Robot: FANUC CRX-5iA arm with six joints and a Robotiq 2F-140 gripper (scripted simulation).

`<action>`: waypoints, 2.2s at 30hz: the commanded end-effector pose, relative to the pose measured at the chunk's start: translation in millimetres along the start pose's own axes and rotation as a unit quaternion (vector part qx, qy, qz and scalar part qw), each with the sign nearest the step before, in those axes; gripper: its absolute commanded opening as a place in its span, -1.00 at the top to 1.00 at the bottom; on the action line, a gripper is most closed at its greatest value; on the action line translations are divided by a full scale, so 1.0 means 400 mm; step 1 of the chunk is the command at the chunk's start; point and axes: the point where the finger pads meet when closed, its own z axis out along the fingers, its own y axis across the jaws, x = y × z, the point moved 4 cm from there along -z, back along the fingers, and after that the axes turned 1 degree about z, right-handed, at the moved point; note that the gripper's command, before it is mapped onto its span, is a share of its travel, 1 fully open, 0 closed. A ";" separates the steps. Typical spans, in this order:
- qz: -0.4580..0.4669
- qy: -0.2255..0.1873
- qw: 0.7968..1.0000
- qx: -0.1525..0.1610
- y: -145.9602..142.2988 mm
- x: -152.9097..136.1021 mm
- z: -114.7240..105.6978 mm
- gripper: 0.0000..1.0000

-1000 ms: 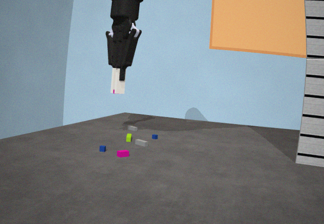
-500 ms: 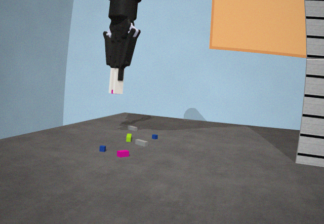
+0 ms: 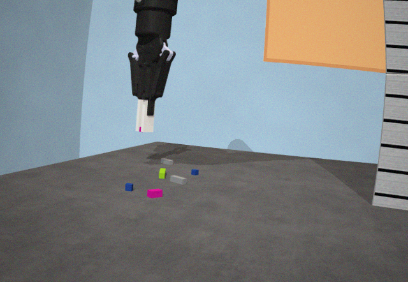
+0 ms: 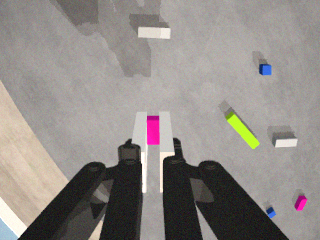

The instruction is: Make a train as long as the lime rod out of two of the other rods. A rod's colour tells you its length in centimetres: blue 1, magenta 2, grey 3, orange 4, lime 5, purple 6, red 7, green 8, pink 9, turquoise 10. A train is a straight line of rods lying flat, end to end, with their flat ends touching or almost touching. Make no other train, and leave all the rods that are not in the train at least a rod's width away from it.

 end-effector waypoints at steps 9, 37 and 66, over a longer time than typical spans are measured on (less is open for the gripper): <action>0.000 0.000 1.000 0.000 -0.004 -0.002 0.100 0.94; 0.000 0.000 1.000 0.000 -0.005 -0.002 0.147 0.94; 0.000 0.000 1.000 0.000 -0.005 -0.002 0.155 0.94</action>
